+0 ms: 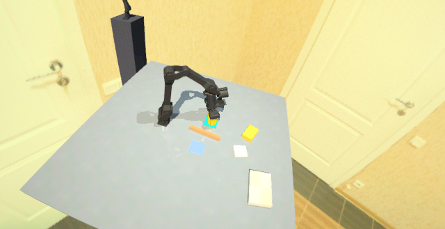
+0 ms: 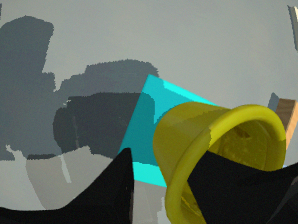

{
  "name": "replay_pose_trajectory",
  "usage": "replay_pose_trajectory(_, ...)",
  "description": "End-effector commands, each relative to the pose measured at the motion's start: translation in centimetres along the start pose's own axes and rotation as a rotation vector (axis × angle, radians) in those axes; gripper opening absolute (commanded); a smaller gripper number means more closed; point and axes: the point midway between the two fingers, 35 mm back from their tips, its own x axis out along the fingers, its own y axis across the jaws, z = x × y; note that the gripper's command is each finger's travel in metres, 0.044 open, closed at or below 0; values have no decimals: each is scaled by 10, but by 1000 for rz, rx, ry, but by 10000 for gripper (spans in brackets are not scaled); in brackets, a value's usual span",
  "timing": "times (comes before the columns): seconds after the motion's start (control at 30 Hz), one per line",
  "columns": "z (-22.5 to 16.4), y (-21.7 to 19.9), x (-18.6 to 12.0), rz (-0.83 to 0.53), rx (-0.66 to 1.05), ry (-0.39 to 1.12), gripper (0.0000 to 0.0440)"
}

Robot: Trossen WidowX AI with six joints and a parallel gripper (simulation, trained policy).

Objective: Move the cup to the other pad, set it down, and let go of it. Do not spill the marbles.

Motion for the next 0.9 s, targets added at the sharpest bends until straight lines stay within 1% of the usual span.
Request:
replay_pose_trajectory(0.0, 7, 0, -9, 16, 15, -49, 161)
replay_pose_trajectory(0.07, 7, 0, -12, 19, 15, -62, 159)
replay_pose_trajectory(0.3, 2, 1, -25, 46, 27, -85, 183)
replay_pose_trajectory(0.73, 1, 1, -61, 76, 64, -161, 241)
replay_pose_trajectory(0.8, 3, 0, -67, 77, 69, -179, 256)
replay_pose_trajectory(0.87, 4, -1, -75, 78, 73, -196, 282)
